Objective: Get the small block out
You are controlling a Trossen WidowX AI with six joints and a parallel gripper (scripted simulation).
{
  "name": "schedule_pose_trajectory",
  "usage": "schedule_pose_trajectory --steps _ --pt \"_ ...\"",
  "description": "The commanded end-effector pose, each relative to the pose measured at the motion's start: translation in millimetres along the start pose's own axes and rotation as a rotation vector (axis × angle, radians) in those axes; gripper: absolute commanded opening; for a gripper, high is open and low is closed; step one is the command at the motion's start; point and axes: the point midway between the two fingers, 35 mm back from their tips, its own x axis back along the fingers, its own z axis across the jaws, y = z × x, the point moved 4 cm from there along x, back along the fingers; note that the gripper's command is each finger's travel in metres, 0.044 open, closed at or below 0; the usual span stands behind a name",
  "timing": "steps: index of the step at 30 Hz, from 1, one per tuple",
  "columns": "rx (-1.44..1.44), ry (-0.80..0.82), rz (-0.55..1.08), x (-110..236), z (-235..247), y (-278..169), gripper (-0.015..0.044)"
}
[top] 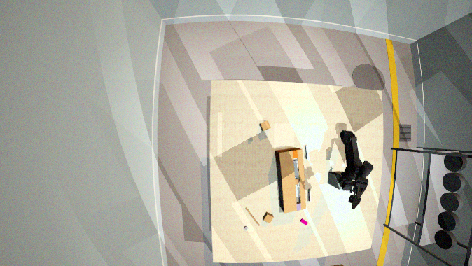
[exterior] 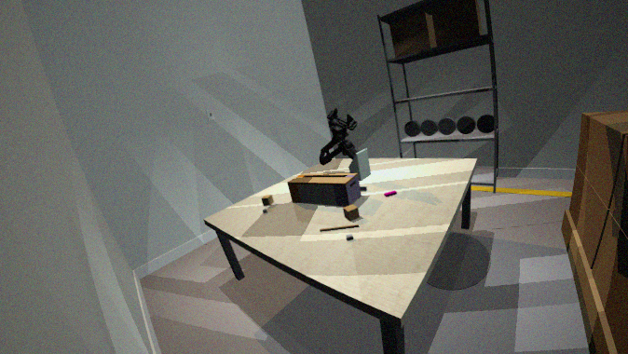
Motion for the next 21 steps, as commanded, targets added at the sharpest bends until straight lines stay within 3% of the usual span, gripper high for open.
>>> schedule_pose_trajectory --steps 1,5,12,17,21 --pt "0.015 -0.008 -0.007 -1 0 1 0.04" --pt "0.314 -0.191 -0.128 -17 -11 15 0.04" --pt "0.9 -0.678 -0.251 -39 -34 54 0.04" --pt "1.252 -1.093 -0.194 -46 -50 87 0.04" --pt "1.473 -1.449 -0.039 -46 -61 113 0.04"
